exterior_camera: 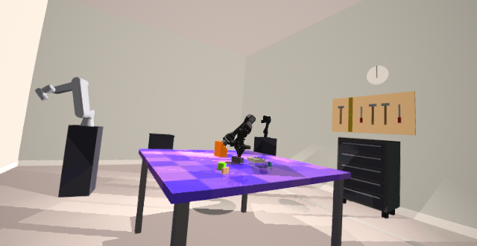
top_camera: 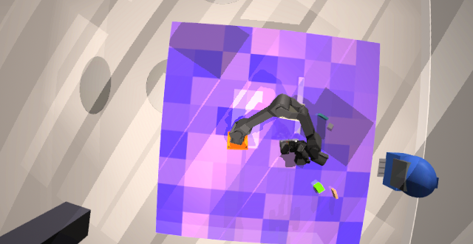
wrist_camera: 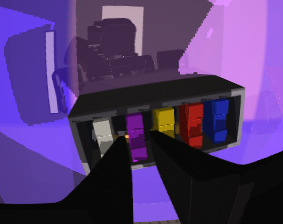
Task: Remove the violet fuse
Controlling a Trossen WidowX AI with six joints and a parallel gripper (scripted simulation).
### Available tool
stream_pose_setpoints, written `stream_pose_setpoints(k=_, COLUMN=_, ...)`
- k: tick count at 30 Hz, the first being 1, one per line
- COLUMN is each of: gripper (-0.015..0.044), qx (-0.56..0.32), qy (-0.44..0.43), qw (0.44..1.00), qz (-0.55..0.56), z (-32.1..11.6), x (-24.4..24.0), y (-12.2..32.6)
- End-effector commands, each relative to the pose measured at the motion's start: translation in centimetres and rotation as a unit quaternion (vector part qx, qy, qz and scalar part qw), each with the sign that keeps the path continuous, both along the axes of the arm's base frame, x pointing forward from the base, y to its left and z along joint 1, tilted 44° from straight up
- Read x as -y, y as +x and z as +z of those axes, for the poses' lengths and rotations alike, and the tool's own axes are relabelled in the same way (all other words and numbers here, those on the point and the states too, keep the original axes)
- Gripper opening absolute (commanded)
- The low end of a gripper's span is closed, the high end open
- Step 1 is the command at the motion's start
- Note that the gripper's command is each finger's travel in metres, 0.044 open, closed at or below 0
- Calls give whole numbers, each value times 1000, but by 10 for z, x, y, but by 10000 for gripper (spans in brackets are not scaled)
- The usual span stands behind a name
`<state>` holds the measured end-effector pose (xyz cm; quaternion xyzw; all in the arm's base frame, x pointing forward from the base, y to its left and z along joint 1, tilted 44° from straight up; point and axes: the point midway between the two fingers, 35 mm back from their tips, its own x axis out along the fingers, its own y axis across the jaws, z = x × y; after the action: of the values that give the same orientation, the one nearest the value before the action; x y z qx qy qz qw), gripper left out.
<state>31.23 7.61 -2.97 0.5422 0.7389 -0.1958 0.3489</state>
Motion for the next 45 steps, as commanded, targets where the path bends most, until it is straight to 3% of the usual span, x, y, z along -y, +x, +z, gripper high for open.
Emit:
stream_pose_setpoints(k=1, gripper=63, qx=-2, qy=3, qw=1000, qz=-3, z=-1, x=-2, y=0)
stream_pose_setpoints(k=10, gripper=63, qx=-2, qy=3, qw=1000, qz=-3, z=-6, x=-6, y=-1)
stream_pose_setpoints(k=20, gripper=0, qx=0, qy=0, qw=1000, qz=0, z=-5, x=-5, y=-1)
stream_pose_setpoints(k=45, gripper=0, qx=-1, qy=1, qw=1000, qz=-1, z=2, x=1, y=1)
